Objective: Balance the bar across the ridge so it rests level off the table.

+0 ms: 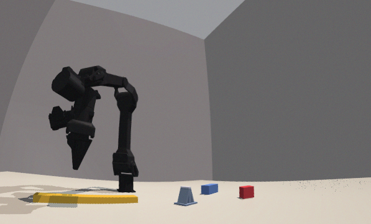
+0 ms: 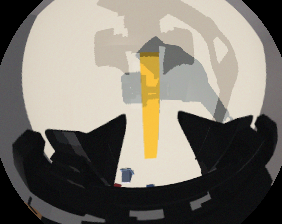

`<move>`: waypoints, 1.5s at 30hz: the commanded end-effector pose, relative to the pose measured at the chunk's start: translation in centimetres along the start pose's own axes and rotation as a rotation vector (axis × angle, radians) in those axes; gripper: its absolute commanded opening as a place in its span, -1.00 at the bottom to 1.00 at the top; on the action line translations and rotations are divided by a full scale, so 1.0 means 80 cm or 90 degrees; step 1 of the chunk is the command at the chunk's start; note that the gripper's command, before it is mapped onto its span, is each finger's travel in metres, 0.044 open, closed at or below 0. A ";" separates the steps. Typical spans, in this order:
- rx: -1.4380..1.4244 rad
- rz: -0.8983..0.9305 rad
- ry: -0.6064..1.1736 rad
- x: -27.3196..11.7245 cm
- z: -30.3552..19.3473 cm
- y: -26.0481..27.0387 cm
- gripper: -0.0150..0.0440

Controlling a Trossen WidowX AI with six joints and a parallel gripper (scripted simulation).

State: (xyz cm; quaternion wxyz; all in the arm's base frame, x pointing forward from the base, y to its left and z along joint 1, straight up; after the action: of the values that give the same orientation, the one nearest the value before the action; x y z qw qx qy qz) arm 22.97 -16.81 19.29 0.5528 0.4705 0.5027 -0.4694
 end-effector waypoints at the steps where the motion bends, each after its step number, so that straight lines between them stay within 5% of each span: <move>1: 0.002 -0.017 0.020 0.005 -0.007 -0.002 0.58; 13: 0.002 -0.017 0.020 0.060 -0.009 -0.004 0.58; 45: 0.002 -0.017 0.021 0.093 -0.010 -0.005 0.58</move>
State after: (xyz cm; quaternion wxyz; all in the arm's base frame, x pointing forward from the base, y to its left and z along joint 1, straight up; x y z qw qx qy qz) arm 22.94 -16.48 11.96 0.5402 0.4687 0.5172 -0.4700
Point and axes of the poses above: the point midway between the two fingers, 35 mm back from their tips, its own x axis out along the fingers, its own y axis across the jaws, z = x × y, the point moved 7 cm from there along -x, back along the fingers, and after that the axes turned 1 degree about x, right-handed, at the moved point
